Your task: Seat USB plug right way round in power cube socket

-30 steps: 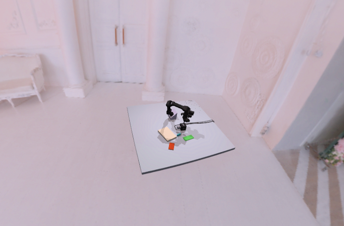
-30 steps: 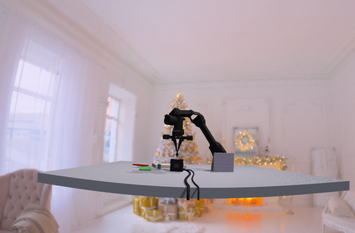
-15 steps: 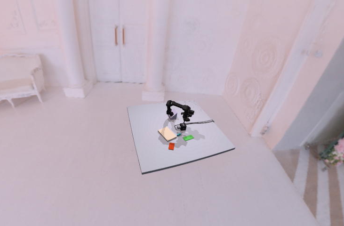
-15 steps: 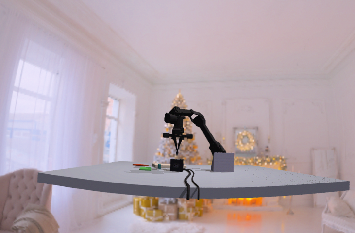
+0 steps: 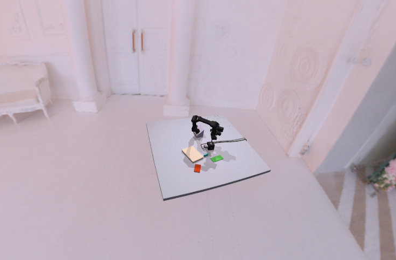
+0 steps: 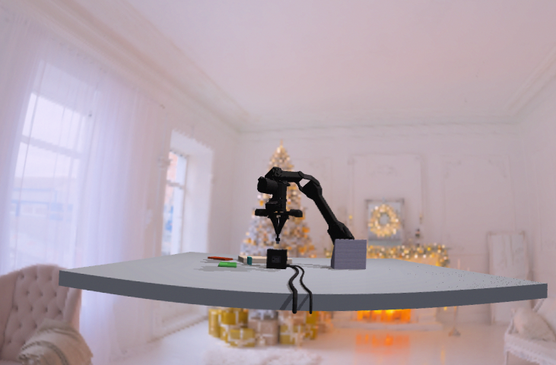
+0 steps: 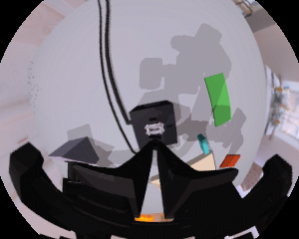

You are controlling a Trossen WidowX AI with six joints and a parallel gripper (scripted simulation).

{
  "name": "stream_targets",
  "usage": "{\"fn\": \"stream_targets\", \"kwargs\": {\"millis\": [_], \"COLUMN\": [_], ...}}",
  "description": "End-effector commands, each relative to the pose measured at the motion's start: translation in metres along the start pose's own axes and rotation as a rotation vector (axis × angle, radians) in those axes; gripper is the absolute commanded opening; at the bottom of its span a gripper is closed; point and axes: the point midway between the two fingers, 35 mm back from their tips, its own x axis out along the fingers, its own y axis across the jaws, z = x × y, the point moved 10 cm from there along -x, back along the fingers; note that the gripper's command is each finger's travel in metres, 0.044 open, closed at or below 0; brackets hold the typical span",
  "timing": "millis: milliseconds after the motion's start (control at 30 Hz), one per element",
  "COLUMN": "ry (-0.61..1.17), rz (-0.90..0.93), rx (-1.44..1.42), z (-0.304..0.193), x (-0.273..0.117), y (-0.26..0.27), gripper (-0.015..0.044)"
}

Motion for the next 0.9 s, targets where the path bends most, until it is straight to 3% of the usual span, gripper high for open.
{"fn": "stream_targets", "kwargs": {"millis": [0, 867], "ry": [0.000, 0.000], "rz": [0.001, 0.000], "rx": [0.094, 0.774], "z": [-0.0001, -0.0001], "x": [0.0004, 0.0004], "y": [0.0000, 0.0000], "gripper": [0.0000, 0.0000]}}
